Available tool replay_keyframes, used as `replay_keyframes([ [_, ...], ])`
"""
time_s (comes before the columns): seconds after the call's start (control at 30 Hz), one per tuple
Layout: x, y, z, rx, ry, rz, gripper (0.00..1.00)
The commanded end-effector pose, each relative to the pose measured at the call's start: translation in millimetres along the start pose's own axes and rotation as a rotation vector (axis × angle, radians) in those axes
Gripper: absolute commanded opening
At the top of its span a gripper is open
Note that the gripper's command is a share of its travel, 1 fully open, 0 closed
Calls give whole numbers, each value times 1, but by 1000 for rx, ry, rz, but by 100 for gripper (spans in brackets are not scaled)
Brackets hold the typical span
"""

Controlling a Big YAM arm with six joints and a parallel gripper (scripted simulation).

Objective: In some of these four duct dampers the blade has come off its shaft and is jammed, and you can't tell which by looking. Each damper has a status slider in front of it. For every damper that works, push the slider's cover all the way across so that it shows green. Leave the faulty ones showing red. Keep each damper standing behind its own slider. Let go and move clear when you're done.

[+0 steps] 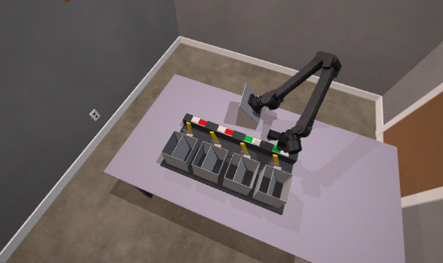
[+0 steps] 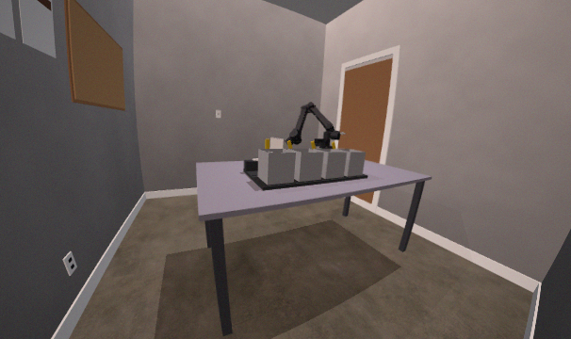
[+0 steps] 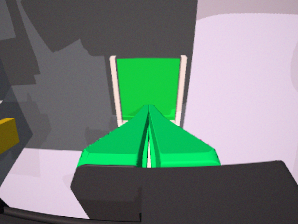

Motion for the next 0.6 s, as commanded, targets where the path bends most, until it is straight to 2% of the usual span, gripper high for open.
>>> replay_keyframes([
  [0.0,4,7,-1,6,2,9,0],
  [0.07,8,18,-13,23,28,31,0],
  [0.43,9,47,-12,19,25,29,0],
  [0.57,8,51,-12,19,26,30,0],
])
Point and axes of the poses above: the point where the finger pads meet when closed, its own y axis back along the fingers, its own x axis across the jaws, z = x × y, the point moved 4 cm from there along y, back along the fingers, and after that the axes turned 13 degrees about -y, right-handed, at the moved point
